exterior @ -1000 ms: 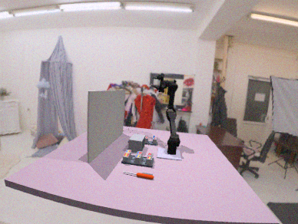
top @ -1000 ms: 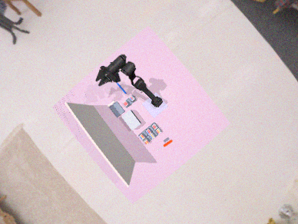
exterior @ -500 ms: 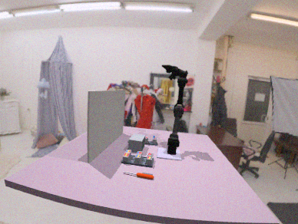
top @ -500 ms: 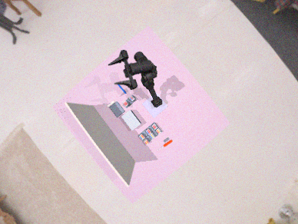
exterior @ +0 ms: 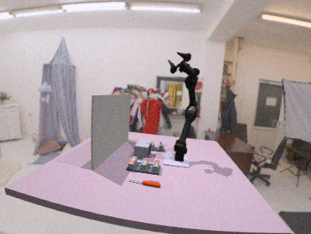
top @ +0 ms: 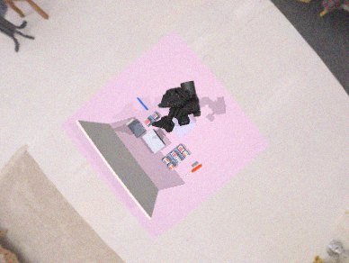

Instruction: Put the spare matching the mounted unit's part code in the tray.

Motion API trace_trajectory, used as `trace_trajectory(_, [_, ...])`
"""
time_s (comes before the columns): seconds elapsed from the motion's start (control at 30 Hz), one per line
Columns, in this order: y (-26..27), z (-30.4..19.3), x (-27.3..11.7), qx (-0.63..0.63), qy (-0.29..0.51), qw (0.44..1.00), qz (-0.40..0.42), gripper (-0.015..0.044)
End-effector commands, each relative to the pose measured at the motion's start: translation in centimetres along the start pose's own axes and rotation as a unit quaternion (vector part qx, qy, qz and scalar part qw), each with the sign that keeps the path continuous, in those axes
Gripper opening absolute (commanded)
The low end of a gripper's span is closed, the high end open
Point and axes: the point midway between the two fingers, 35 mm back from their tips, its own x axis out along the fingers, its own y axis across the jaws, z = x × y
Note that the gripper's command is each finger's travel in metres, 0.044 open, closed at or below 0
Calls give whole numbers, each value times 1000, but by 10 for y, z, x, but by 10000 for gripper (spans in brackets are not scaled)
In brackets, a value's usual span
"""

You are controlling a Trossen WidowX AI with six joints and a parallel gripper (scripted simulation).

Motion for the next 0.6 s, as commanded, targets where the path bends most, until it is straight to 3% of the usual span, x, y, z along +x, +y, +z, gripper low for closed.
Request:
trace_trajectory(0.0, [-29, -41, 3, -112, 37, 993, -1, 440])
trace_trajectory(0.3, [-140, -112, 17, -386, 142, 910, -54, 440])
trace_trajectory(0.43, [-202, -123, 22, -483, 192, 849, -97, 440])
trace_trajectory(0.57, [-235, -116, 32, -520, 198, 823, -116, 440])
